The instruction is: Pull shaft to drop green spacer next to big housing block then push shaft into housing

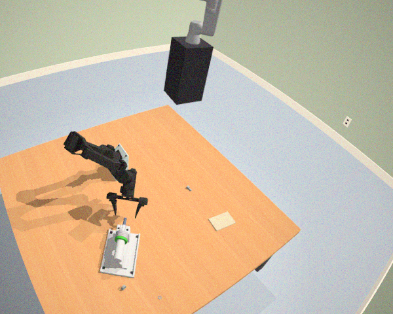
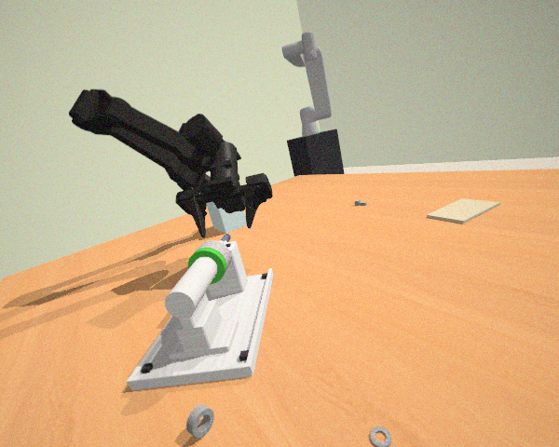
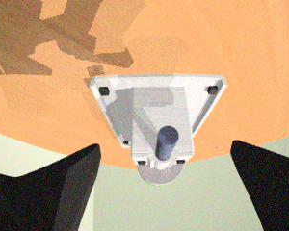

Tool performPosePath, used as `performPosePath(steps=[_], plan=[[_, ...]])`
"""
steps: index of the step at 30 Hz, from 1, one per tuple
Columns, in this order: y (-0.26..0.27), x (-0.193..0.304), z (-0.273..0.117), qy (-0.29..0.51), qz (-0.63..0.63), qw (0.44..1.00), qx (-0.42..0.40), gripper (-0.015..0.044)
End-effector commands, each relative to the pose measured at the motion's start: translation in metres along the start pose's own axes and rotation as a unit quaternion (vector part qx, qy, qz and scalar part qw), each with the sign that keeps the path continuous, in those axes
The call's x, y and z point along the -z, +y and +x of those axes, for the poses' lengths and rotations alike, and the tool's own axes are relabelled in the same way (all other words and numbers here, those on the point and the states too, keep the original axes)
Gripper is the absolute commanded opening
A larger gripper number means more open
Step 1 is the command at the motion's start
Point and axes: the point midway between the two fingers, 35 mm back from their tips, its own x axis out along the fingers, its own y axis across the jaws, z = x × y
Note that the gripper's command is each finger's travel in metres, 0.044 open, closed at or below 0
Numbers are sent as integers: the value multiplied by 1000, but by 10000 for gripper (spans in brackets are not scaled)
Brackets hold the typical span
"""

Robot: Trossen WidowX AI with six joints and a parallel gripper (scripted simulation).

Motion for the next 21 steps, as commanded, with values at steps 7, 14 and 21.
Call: performPosePath(steps=[7,14,21], plan=[[0,2,17,2,1,1000,1,440],[1,2,28,3,0,1000,0,440],[1,2,32,4,0,1000,0,440]])
